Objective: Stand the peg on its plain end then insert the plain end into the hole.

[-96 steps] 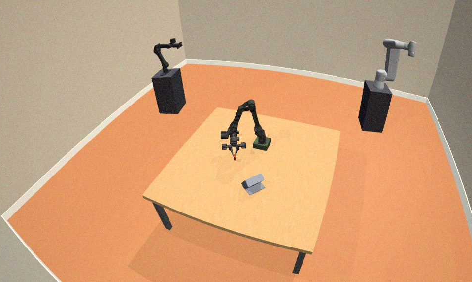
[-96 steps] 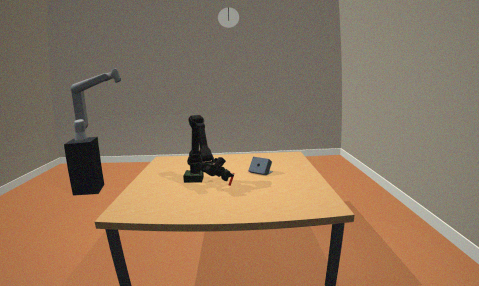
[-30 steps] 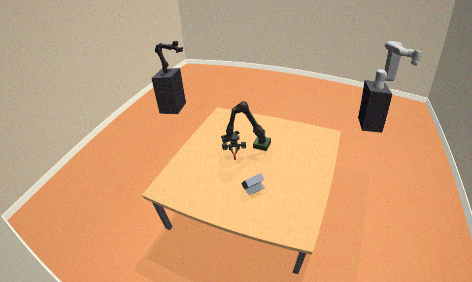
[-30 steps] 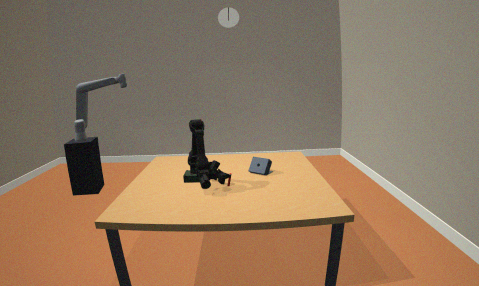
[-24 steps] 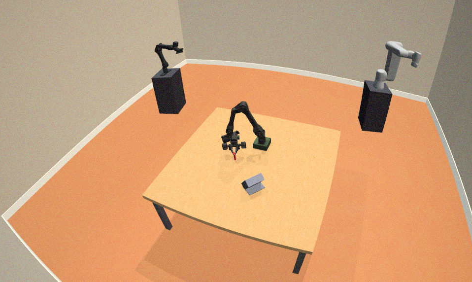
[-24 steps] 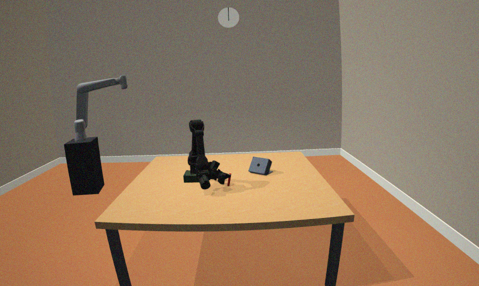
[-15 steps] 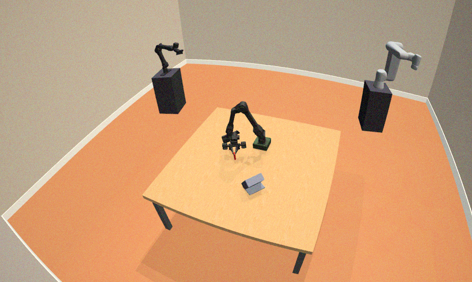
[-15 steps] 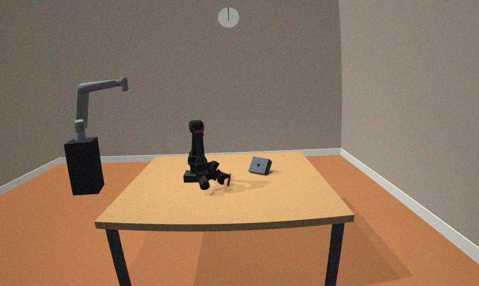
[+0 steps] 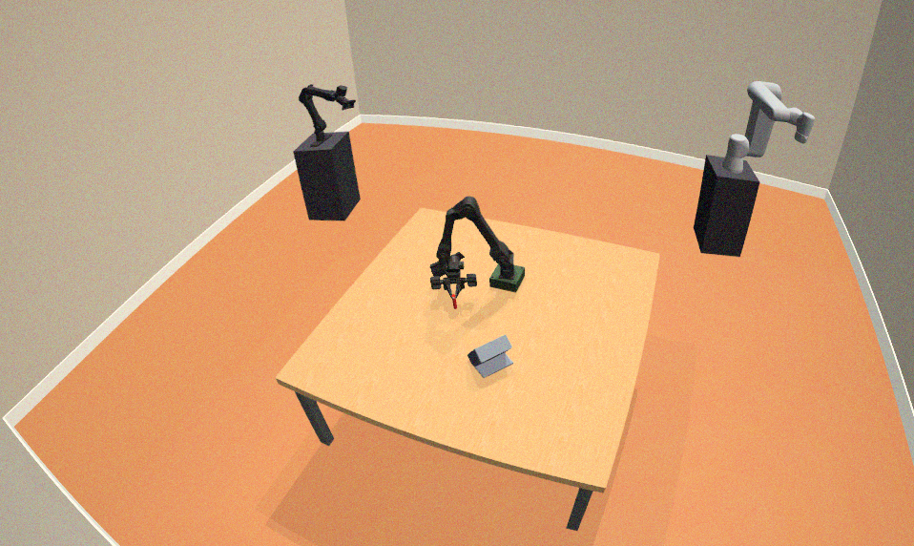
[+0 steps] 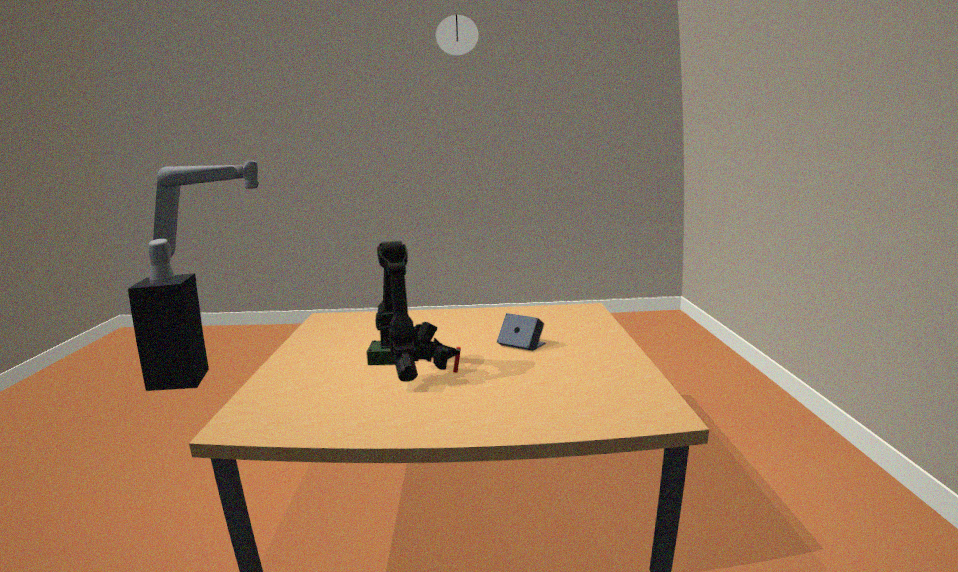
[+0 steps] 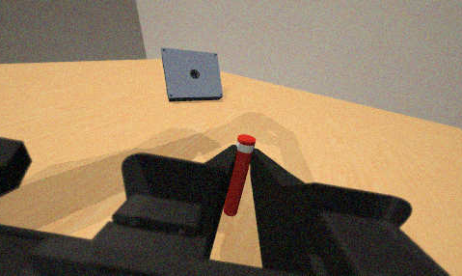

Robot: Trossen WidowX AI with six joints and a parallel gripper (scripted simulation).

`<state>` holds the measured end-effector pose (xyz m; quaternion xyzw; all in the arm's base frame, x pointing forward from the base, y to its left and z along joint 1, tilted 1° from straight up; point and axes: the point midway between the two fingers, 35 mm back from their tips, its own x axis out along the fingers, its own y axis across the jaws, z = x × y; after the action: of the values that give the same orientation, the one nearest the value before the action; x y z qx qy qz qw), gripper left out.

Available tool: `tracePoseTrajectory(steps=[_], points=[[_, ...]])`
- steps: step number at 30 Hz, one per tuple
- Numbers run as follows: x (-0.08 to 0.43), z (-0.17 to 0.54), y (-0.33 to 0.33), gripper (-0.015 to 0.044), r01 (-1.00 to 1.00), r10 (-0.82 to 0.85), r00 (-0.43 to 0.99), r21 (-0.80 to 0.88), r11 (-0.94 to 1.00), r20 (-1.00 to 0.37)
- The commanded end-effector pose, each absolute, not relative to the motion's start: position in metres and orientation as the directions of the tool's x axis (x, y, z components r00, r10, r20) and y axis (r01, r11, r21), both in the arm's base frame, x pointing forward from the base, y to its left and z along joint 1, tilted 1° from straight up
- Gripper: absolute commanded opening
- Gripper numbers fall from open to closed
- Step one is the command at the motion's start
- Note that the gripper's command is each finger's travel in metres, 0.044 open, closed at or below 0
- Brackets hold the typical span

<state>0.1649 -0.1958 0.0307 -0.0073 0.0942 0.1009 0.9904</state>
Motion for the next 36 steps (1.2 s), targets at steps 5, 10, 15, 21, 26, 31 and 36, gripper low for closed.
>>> tracePoseTrajectory(steps=[5,10,15,21,26,31,36], points=[[0.1627,0.0294,-0.196,0.0049,-0.199,0.197,0.963,0.006,0.98,-0.186],[0.1615,0.0293,-0.1962,0.0049,-0.196,0.194,0.964,0.007,0.98,-0.182],[0.1604,0.0291,-0.1964,0.0049,-0.194,0.192,0.965,0.009,0.981,-0.179],[0.1589,0.0289,-0.1965,0.0049,-0.19,0.189,0.966,0.011,0.982,-0.175],[0.1578,0.0287,-0.1967,0.0049,-0.187,0.186,0.967,0.013,0.982,-0.172],[0.1566,0.0286,-0.1968,0.0049,-0.184,0.183,0.969,0.015,0.983,-0.168],[0.1555,0.0284,-0.1969,0.0049,-0.18,0.181,0.97,0.017,0.983,-0.165]])
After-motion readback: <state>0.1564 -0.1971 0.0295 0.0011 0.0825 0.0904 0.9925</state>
